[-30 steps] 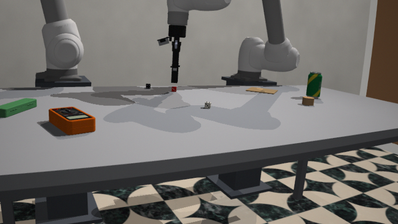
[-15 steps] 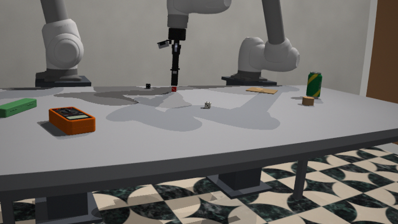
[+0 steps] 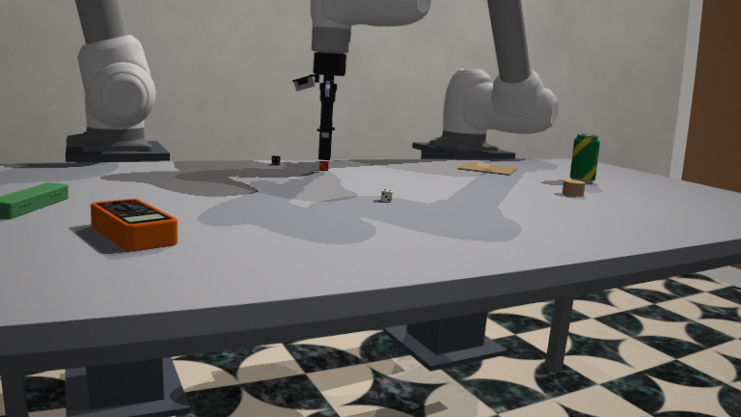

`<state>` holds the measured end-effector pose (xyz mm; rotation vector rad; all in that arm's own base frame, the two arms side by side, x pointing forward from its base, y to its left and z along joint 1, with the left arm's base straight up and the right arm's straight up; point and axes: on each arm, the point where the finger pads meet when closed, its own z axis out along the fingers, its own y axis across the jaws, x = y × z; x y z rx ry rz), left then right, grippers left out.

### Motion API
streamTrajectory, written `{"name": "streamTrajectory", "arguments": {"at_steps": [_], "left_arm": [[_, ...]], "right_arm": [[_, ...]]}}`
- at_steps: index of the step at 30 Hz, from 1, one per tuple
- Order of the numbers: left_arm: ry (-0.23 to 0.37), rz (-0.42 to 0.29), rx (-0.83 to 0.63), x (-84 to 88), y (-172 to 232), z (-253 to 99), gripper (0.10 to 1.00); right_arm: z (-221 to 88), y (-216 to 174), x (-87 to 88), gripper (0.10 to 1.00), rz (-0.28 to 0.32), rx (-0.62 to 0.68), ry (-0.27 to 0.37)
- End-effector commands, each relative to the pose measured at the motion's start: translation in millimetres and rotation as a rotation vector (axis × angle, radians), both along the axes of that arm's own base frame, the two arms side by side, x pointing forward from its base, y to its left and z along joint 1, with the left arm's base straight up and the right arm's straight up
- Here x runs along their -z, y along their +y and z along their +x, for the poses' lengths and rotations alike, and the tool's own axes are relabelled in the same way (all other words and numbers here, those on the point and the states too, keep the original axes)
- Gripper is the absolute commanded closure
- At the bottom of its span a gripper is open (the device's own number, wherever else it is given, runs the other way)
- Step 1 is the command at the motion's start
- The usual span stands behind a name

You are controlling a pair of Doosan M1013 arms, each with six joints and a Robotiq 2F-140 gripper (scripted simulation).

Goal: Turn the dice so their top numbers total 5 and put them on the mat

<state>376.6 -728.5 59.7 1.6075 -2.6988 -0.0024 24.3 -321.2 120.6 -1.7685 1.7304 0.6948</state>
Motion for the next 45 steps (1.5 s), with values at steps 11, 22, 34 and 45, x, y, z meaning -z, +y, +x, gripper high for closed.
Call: {"name": "streamTrajectory", "arguments": {"at_steps": [11, 22, 34, 45], "left_arm": [[-0.001, -0.001, 0.0, -1.1, -0.7, 0.6, 0.807], [-0.001, -0.001, 0.0, -1.0, -0.7, 0.6, 0.807], [-0.001, -0.001, 0.0, 10.5, -0.7, 0.6, 0.807], [-0.001, -0.001, 0.0, 22.7, -0.7, 0.6, 0.807]], "right_arm": [[0.1, -0.3, -0.4, 0.098, -0.001, 0.0, 0.0], [0.1, -0.3, -0.4, 0.098, -0.001, 0.0, 0.0], [0.1, -0.3, -0.4, 0.098, -0.001, 0.0, 0.0], [0.1, -0.3, -0.4, 0.098, -0.001, 0.0, 0.0]]}}
